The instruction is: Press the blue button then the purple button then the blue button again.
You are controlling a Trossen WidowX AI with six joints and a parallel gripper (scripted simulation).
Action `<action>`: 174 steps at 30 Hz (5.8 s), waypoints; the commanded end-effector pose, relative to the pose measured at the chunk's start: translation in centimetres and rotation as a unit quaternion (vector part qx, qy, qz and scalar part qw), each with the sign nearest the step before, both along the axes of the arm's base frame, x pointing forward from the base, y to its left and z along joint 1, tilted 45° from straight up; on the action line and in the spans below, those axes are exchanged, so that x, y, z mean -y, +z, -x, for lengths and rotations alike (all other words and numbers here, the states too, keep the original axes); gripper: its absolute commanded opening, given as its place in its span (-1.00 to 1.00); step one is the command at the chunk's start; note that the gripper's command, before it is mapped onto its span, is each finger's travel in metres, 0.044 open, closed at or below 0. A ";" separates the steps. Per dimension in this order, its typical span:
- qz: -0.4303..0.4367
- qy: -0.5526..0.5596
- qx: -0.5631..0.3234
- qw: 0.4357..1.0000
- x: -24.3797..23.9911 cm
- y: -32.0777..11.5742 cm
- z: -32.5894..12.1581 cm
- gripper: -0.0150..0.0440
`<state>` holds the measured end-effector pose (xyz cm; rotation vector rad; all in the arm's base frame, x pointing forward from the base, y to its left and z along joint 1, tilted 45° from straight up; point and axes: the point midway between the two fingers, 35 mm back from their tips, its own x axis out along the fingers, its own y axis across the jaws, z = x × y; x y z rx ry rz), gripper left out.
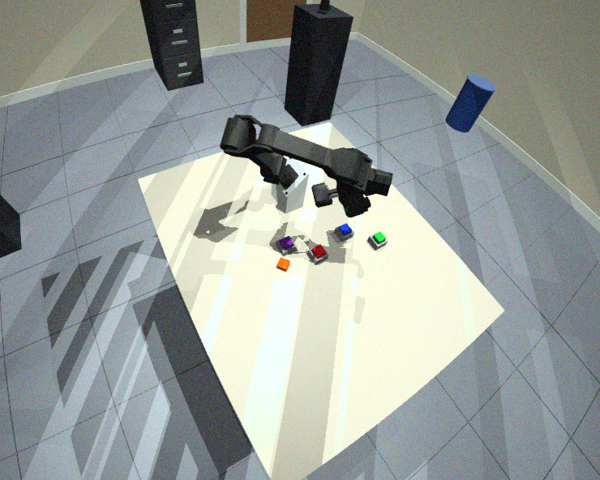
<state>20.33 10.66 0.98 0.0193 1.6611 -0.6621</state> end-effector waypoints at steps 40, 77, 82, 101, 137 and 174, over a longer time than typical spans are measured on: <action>0.182 0.214 -0.003 0.960 4.8 -9.9 -2.3 -0.42; 0.183 0.214 -0.003 0.960 7.2 -12.2 -2.3 -0.42; 0.183 0.214 -0.003 0.960 7.2 -12.2 -2.3 -0.42; 0.181 0.214 -0.004 0.960 0.6 -5.8 -2.2 -0.42; 0.185 0.214 -0.007 0.959 15.0 8.8 2.7 -0.42; 0.187 0.214 -0.007 0.959 21.8 2.2 2.6 -0.42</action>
